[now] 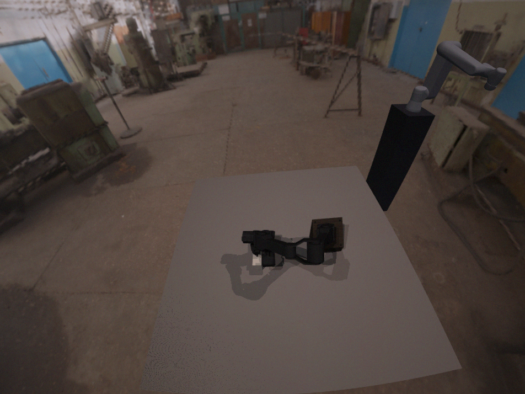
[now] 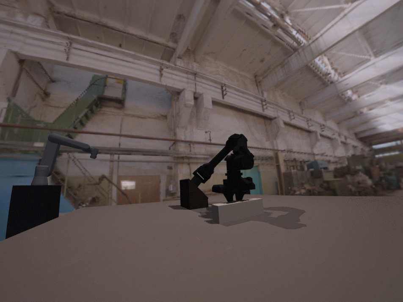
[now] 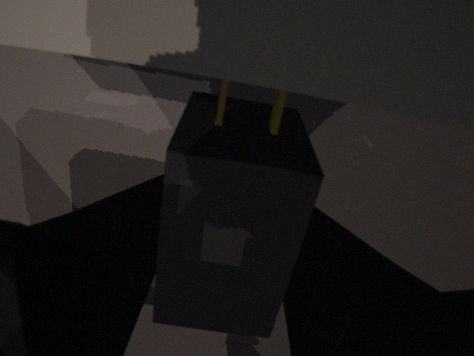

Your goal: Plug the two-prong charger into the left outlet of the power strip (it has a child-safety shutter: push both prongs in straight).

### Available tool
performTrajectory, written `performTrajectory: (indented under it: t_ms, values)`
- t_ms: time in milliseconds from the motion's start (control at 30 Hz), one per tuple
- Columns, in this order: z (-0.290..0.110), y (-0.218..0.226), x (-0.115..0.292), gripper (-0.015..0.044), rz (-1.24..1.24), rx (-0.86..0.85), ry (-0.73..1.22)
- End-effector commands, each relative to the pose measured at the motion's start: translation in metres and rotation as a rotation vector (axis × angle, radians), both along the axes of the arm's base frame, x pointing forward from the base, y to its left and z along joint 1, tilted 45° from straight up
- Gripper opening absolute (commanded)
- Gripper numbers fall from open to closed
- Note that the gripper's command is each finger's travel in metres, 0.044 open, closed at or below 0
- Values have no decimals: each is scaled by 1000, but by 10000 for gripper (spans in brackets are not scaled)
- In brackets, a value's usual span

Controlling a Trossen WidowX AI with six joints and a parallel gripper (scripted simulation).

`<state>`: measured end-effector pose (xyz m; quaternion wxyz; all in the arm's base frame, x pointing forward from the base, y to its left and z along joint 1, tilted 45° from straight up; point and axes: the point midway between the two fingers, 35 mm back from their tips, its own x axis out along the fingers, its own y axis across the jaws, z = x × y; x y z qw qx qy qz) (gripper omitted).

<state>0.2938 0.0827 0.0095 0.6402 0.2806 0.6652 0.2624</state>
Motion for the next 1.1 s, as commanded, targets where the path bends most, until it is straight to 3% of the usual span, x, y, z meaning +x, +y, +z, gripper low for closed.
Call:
performTrajectory:
  t_ms: [0, 1067]
  values:
    - [0, 0, 1, 0, -5, 3, 7]
    - [1, 0, 12, 0, -5, 3, 6]
